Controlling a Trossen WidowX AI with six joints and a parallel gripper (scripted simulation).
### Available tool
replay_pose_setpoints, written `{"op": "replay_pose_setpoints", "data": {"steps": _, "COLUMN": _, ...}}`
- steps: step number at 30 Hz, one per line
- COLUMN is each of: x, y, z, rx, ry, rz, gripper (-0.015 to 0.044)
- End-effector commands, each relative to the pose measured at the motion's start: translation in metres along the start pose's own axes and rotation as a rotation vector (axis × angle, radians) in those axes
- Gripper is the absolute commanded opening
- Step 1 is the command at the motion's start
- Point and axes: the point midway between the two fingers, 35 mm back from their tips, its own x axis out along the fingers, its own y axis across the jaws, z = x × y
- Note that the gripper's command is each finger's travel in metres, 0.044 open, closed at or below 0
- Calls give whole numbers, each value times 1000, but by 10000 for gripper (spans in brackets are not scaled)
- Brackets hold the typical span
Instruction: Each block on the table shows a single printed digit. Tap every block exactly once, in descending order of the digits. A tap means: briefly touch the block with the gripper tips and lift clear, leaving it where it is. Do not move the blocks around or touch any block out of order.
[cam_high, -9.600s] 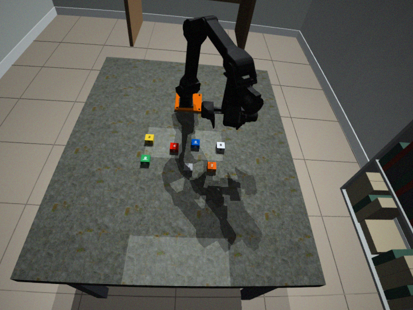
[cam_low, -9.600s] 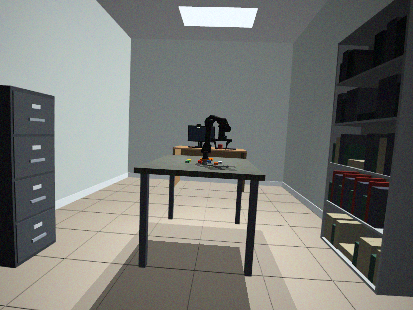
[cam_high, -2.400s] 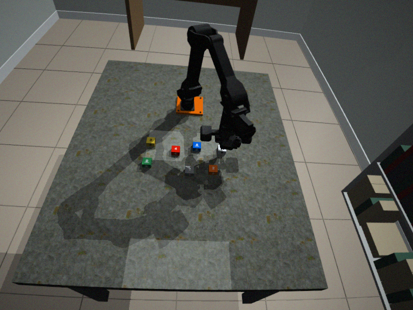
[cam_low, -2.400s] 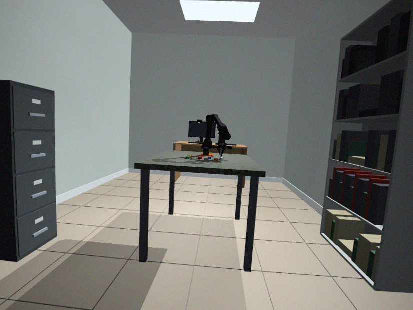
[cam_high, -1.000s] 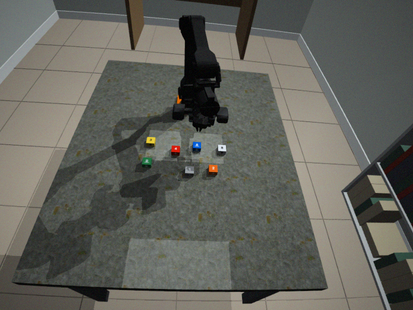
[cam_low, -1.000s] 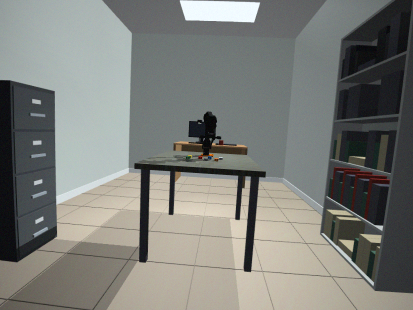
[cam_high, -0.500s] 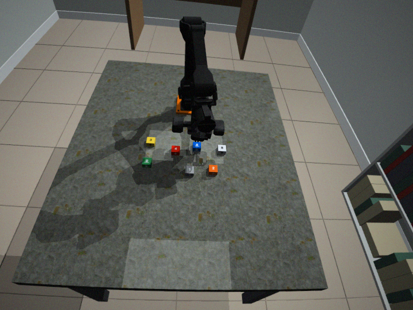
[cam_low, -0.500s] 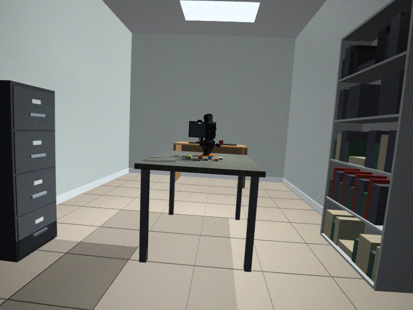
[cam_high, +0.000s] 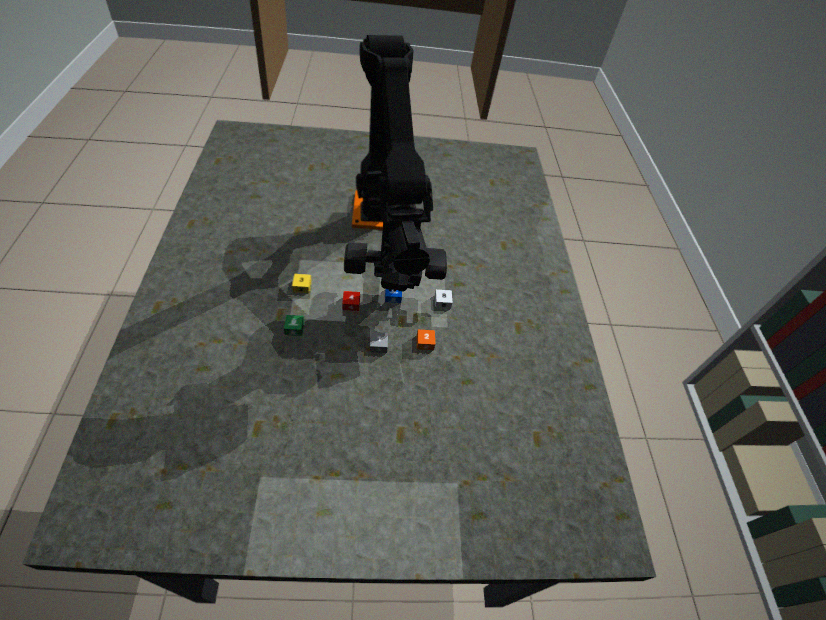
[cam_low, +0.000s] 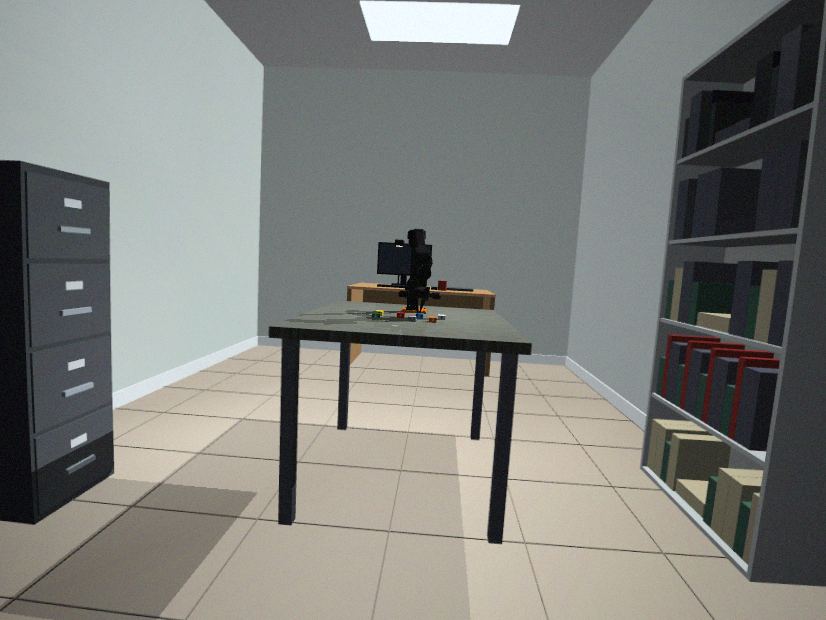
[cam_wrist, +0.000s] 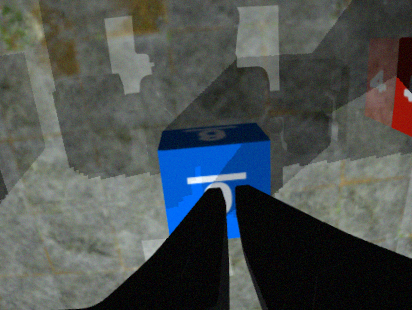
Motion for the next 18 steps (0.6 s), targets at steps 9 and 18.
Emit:
{"op": "replay_pose_setpoints", "data": {"steps": 9, "x": -27, "y": 0, "z": 0, "rx": -4, "ry": -1, "rz": 0, "gripper": 20}}
{"op": "replay_pose_setpoints", "data": {"steps": 18, "x": -106, "y": 0, "z": 0, "rx": -4, "ry": -2, "rz": 0, "gripper": 20}}
